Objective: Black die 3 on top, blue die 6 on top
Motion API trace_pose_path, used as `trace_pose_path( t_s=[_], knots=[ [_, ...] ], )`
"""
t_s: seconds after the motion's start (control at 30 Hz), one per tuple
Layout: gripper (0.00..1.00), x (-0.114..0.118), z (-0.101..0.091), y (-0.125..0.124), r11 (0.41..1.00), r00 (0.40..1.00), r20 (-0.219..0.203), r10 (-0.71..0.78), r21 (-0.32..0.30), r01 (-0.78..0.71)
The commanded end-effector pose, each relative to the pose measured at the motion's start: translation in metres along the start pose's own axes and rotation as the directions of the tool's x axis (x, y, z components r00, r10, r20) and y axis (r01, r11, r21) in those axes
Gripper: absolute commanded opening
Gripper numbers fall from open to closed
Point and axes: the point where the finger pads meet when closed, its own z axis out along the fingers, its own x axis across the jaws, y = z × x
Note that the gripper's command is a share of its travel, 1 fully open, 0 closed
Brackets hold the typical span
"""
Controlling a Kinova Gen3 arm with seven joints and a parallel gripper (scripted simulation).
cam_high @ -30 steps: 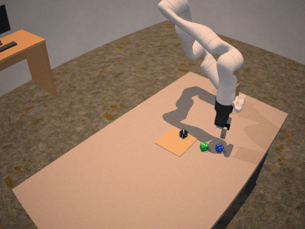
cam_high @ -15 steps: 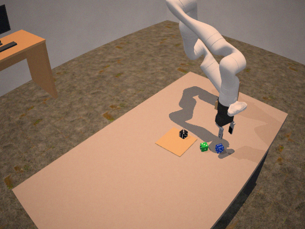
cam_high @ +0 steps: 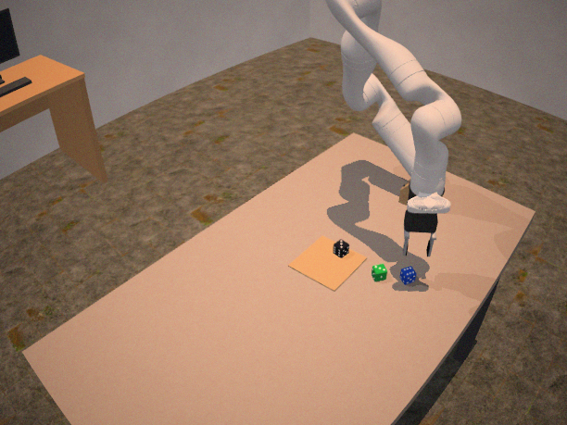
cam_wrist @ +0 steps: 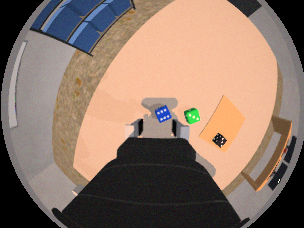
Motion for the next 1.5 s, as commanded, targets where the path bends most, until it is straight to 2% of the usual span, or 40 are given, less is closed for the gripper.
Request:
trace_pose_path(
  t_s=[0.0, 0.07, 0.23, 0.57, 0.63, 0.9, 1.13, 1.47],
  knots=[
    [1.00, -0.002, -0.002, 0.000, 0.997, 0.997, -0.012, 0.078, 0.016, -0.077],
    [1.00, -0.002, -0.002, 0.000, 0.997, 0.997, -0.012, 0.078, 0.016, -0.077],
    [1.00, 0.001, -0.002, -0.001, 0.962, 0.962, -0.005, 0.273, 0.028, -0.273],
    [1.00, 0.006, -0.004, -0.003, 0.815, 0.817, 0.021, 0.576, 0.050, -0.577],
    [1.00, 0.006, -0.004, -0.003, 0.815, 0.817, 0.021, 0.576, 0.050, -0.577],
    [1.00, 0.009, -0.006, -0.004, 0.686, 0.688, 0.045, 0.724, 0.060, -0.725],
    [1.00, 0.010, -0.007, -0.005, 0.599, 0.602, 0.061, 0.796, 0.063, -0.798],
    [1.00, 0.011, -0.008, -0.006, 0.544, 0.547, 0.072, 0.834, 0.063, -0.837]
  ],
)
